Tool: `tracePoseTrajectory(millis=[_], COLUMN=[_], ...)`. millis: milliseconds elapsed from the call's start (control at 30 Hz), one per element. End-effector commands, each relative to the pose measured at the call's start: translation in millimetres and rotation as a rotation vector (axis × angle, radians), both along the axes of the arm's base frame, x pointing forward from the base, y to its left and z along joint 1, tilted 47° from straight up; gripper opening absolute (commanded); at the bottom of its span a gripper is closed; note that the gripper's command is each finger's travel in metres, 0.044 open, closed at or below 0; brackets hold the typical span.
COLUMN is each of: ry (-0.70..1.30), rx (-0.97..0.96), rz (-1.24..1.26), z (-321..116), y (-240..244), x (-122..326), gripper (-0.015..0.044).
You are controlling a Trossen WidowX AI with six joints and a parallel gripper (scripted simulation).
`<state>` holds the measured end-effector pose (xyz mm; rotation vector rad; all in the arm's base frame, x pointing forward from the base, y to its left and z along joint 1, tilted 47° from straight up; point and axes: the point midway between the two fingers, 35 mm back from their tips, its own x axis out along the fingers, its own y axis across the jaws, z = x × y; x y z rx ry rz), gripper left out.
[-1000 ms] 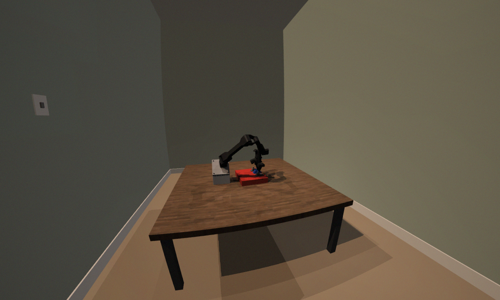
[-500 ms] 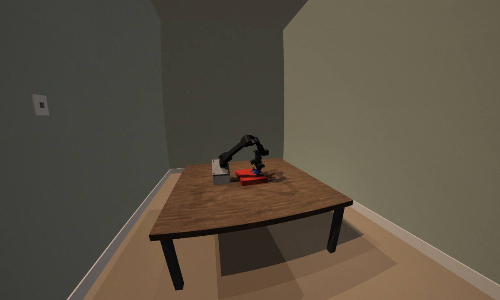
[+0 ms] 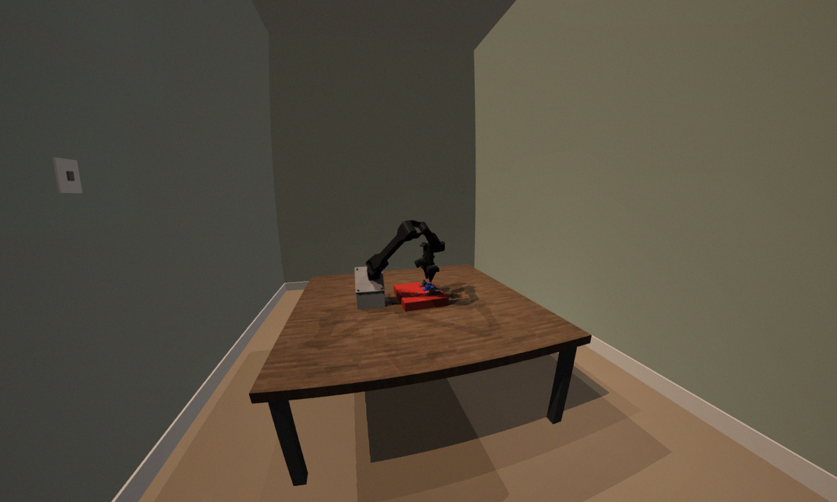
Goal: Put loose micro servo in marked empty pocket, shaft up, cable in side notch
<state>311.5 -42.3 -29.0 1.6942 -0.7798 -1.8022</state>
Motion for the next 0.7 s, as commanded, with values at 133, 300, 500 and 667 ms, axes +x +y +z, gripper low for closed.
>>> tracePoseTrajectory(millis=[133,300,500,667], ry=[0.004,0.004,0.005,0.005], rx=[0.003,0.002,0.001,0.0], rz=[-0.004,-0.004,0.006,0.007], z=[38,39,63,68], y=[40,40,66,71], x=[-81,-84,-79,-79], gripper=[0.044,0.044,0.044,0.044])
